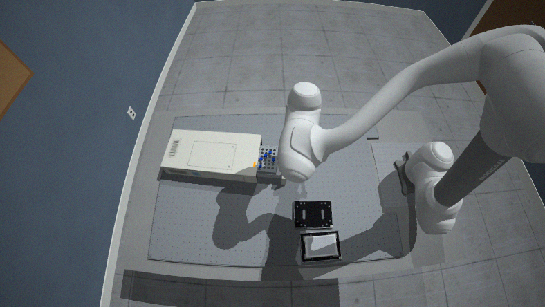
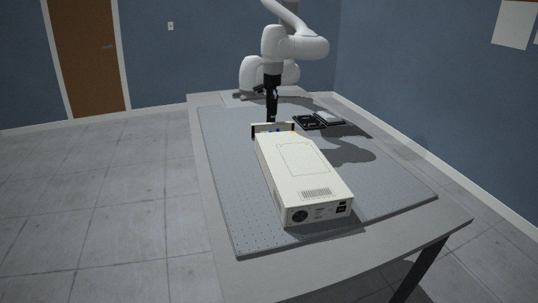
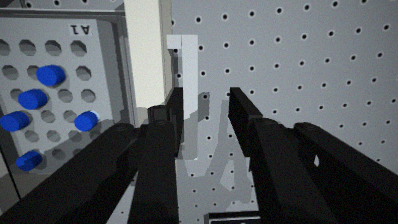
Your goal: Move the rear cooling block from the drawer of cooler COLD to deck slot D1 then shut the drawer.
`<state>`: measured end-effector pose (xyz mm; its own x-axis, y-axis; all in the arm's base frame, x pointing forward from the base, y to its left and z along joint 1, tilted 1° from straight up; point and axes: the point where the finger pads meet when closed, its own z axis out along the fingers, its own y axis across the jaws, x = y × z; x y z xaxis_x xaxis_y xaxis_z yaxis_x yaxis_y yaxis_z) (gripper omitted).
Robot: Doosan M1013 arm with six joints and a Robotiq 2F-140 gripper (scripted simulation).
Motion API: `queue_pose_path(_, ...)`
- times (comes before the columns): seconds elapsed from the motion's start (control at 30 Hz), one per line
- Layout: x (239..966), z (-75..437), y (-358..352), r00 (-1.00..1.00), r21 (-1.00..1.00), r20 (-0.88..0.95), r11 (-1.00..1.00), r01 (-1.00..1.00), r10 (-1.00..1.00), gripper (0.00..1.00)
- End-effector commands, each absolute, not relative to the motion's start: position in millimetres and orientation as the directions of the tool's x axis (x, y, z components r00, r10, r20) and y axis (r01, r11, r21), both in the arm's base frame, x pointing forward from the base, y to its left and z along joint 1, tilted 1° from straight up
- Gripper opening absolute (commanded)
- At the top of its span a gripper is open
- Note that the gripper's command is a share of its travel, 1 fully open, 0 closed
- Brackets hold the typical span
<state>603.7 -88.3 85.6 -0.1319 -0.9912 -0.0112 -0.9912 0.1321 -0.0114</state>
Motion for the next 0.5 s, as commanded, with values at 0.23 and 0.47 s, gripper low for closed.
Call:
queue_pose_path(0.23, 592, 86, -87, -0.132, -0.013, -0.012, 0.132, -0.991, -0.991, 0.34)
queue_pose_path(0.47, 584, 86, -86, -0.132, -0.013, -0.012, 0.132, -0.991, -0.991, 0.34)
